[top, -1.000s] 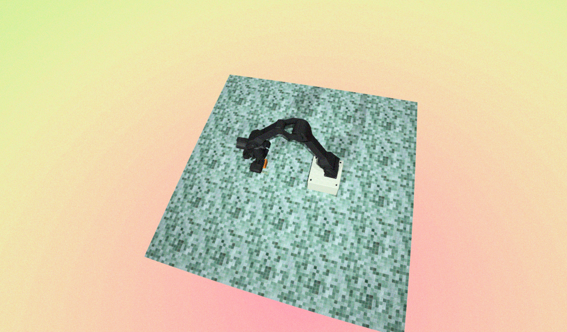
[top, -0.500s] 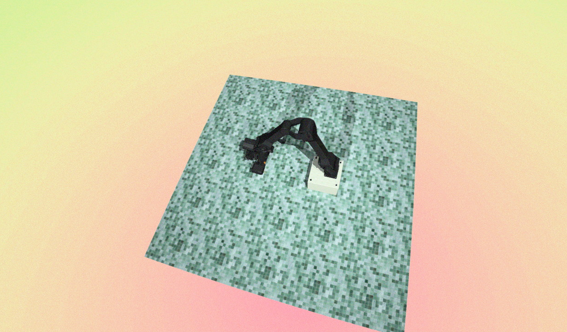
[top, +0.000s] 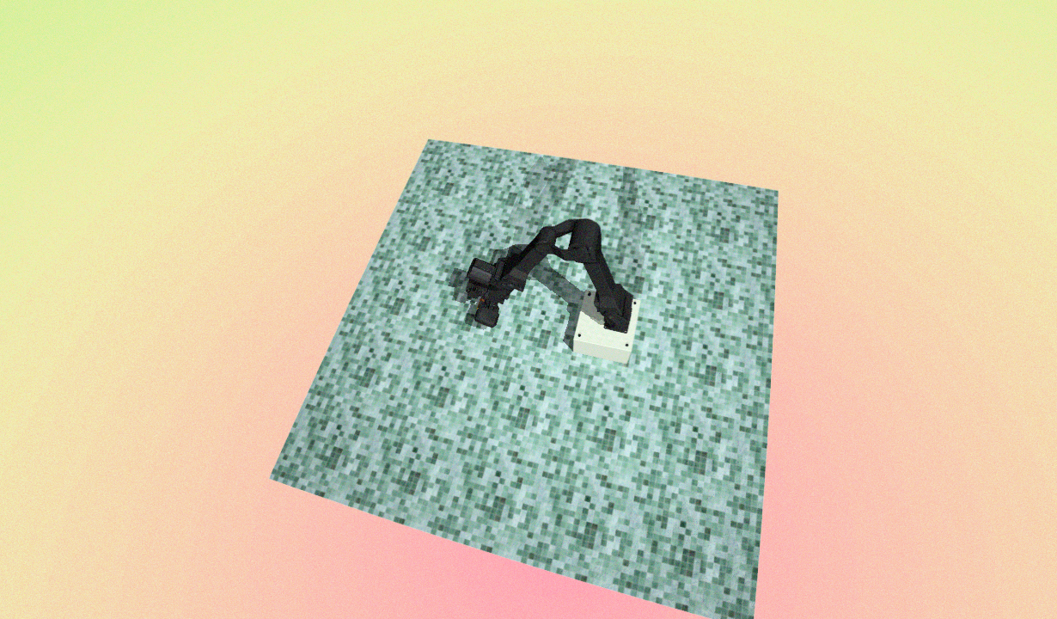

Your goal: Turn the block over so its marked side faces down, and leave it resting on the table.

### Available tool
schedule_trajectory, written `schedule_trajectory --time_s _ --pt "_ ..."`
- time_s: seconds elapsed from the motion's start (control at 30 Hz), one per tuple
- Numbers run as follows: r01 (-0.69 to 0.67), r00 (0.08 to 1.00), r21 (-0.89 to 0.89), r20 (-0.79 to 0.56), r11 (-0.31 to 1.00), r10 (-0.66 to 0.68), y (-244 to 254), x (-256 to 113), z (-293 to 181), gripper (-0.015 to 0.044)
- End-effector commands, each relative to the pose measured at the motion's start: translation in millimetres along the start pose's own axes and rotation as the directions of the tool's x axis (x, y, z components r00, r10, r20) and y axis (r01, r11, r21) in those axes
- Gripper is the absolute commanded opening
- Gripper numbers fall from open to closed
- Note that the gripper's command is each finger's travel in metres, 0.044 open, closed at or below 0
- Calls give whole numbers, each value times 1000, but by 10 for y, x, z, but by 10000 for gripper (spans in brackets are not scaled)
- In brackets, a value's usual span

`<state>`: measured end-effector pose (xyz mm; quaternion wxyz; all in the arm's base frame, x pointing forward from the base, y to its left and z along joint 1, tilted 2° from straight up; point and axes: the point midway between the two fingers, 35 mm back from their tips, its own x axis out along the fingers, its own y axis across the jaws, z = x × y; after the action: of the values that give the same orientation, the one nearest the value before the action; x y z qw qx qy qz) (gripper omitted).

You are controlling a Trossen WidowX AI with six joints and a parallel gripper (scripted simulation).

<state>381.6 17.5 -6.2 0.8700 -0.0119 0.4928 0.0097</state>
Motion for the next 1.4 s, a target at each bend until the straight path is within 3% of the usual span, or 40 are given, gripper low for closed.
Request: schedule_trajectory --time_s 0.0,0.7,1.37 --pt "6 999 -5 39 1000 -6 -10 -31 -32 0" --pt "5 956 -6 294 1000 -3 -6 313 -78 0" --pt "6 849 -6 528 1000 -2 -13 235 -209 0"
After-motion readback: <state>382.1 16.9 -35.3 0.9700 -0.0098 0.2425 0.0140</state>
